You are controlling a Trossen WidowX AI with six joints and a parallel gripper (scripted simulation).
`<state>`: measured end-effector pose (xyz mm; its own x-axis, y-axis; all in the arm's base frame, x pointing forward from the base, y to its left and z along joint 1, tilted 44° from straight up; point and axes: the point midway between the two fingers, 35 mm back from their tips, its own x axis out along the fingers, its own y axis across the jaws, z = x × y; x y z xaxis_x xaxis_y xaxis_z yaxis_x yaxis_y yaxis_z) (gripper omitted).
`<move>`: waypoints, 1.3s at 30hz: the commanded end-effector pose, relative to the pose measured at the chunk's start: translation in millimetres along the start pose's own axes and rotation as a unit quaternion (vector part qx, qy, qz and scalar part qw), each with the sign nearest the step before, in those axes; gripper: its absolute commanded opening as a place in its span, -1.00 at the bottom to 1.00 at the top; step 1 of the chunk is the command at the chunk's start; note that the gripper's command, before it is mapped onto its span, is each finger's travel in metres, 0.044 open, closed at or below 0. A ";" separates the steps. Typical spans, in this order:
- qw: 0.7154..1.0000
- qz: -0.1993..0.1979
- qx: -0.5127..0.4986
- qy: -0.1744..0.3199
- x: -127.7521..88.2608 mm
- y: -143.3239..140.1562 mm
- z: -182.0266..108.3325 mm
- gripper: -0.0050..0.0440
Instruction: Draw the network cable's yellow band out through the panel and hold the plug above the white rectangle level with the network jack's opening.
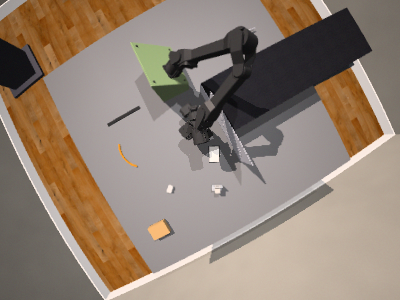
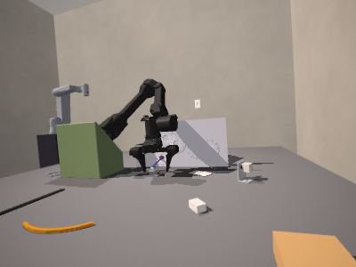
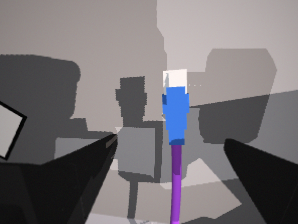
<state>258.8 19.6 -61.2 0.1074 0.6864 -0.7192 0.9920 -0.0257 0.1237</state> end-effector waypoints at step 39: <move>1.000 0.006 -0.007 -0.002 -3.7 -0.1 -1.5 -0.80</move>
<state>259.8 19.5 -61.8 0.1121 0.6840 -0.7208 0.9911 -0.0244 0.1309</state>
